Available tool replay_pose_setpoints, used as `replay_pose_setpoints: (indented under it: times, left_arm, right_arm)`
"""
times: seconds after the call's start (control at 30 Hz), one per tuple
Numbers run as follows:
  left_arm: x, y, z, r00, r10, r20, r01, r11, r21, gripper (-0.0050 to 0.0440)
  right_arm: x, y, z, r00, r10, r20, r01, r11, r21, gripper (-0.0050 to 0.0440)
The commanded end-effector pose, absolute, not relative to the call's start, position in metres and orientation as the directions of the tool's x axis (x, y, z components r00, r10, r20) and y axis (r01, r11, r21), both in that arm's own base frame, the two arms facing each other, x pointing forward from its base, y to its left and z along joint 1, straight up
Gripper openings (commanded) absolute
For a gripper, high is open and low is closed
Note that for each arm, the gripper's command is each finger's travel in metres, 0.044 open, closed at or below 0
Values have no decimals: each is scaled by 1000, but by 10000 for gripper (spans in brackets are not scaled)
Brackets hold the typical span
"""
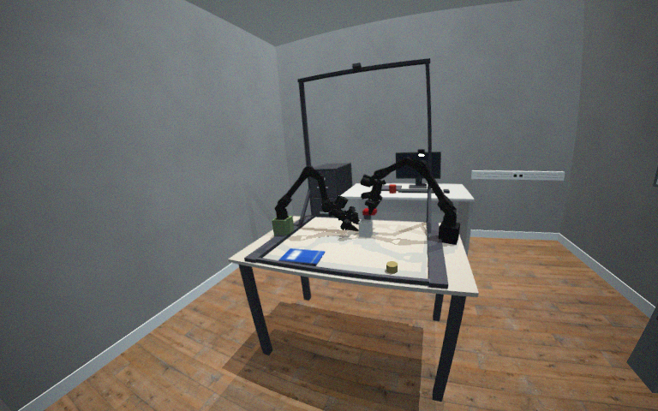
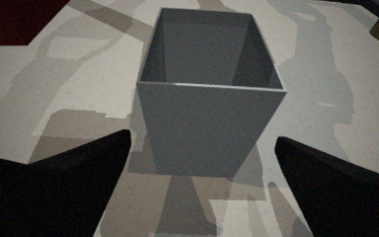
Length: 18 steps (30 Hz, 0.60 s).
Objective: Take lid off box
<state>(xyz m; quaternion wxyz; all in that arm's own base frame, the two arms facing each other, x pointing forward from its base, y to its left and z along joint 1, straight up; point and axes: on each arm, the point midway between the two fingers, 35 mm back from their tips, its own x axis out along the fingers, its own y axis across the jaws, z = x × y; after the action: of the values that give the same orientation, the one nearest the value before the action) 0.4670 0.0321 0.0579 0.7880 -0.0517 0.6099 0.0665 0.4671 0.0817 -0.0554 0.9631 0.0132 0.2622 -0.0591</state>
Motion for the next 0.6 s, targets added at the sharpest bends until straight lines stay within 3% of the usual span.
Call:
replay_pose_setpoints:
  times: [0.0, 0.57]
  left_arm:
    - [475, -3, 35, 258, 47, -965, -170, 985, 2, -50]
    - [489, -62, -7, 270, 45, -962, -170, 985, -2, -50]
  right_arm:
    - [437, 89, -18, 875, -98, -474, 120, 993, 16, 440]
    - [421, 90, -12, 873, -97, -478, 119, 993, 15, 440]
